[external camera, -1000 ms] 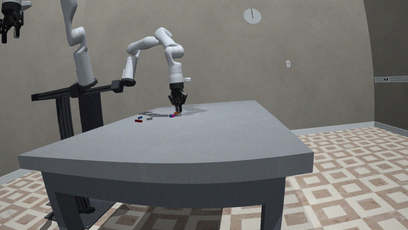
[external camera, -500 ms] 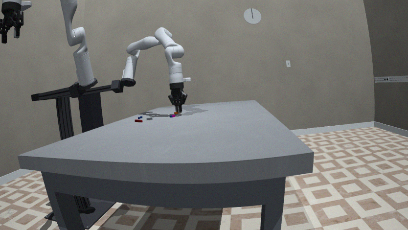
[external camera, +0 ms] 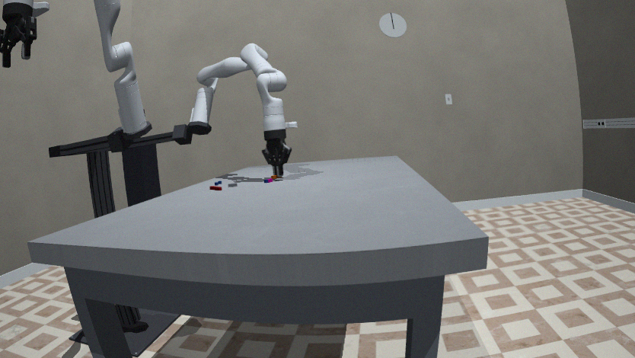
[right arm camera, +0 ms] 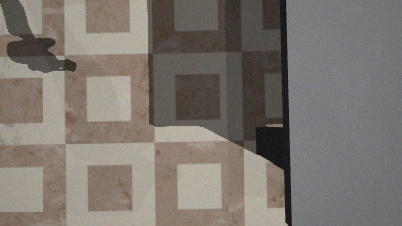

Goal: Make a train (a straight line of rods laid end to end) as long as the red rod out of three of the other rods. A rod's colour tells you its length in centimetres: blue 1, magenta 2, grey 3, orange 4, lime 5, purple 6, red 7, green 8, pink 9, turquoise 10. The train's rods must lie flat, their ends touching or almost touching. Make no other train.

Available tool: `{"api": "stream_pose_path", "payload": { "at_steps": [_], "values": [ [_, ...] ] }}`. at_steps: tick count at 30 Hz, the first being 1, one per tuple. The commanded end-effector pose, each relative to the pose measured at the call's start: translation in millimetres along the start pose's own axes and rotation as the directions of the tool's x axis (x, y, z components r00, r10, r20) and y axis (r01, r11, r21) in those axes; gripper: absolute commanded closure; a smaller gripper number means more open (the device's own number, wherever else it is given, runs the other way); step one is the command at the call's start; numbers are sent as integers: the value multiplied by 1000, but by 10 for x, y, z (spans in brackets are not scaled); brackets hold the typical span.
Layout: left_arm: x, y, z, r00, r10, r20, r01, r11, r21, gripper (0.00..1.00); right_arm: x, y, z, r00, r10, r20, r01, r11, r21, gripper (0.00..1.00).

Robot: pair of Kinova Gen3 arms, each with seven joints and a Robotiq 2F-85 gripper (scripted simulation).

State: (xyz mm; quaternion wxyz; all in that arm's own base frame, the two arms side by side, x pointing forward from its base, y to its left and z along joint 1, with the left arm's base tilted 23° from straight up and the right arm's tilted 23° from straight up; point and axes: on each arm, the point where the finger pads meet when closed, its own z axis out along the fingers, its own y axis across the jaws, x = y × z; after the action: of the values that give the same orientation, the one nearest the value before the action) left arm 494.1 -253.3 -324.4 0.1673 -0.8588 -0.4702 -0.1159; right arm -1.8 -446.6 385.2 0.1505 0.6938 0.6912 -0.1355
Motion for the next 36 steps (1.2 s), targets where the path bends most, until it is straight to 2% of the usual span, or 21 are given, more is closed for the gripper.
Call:
{"api": "stream_pose_path", "payload": {
  "at_steps": [1, 36],
  "values": [
    [0, 11, 12, 1000, 0, 0, 0, 1000, -2, 827, -3, -1, -5, 1000, 0, 1, 0, 1000, 0, 2],
    [0, 11, 57, 1000, 0, 0, 0, 1000, -2, 827, -3, -1, -5, 1000, 0, 1, 0, 1000, 0, 2]
  ]
}}
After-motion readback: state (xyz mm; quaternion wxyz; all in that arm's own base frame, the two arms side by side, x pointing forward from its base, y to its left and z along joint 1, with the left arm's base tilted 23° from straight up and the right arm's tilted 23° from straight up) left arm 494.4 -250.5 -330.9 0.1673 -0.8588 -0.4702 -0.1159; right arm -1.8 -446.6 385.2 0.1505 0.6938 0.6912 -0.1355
